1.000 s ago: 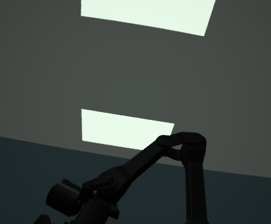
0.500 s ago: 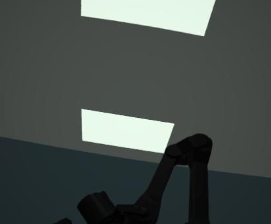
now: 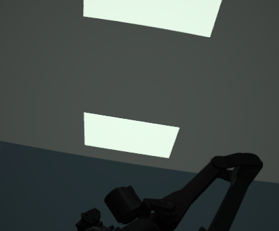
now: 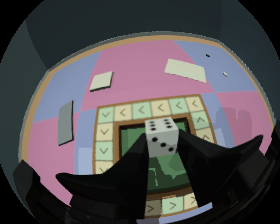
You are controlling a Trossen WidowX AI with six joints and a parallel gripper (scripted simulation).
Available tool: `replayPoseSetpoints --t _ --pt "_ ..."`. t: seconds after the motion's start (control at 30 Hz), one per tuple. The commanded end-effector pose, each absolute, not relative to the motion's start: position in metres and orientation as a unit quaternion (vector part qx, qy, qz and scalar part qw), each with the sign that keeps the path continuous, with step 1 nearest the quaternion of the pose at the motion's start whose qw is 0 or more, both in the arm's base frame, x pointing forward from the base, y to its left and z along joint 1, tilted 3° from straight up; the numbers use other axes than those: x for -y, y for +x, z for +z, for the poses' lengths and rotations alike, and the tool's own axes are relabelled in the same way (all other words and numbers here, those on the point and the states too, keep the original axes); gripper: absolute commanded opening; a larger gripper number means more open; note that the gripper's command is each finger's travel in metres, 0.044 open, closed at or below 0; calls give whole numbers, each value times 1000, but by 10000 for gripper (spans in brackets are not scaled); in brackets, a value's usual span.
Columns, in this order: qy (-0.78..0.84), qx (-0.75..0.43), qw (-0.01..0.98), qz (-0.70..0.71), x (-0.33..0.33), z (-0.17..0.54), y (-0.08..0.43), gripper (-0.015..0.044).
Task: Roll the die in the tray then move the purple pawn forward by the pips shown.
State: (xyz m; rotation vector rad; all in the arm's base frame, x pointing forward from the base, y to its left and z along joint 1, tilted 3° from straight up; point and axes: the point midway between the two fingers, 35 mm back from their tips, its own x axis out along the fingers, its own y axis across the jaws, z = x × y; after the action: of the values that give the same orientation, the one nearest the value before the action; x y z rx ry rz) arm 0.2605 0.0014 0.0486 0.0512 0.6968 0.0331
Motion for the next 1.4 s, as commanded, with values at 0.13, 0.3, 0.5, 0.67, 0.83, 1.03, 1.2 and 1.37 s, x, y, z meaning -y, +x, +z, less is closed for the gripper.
replayPoseSetpoints --t 0.13,0.3,0.5,0.67,0.83,1.03,1.2,1.37 --pt "24 -346 938 18 -1 50 249 0" --pt "25 -344 938 16 -1 52 251 0" --pt "25 -344 938 16 -1 52 251 0" --pt "25 -344 938 16 -1 52 251 105" --pt "25 -344 938 16 -1 54 251 236" --pt "23 -346 938 18 1 92 250 394" --pt "24 -405 914 19 1 86 254 440" --pt "22 -516 856 21 0 72 261 440"
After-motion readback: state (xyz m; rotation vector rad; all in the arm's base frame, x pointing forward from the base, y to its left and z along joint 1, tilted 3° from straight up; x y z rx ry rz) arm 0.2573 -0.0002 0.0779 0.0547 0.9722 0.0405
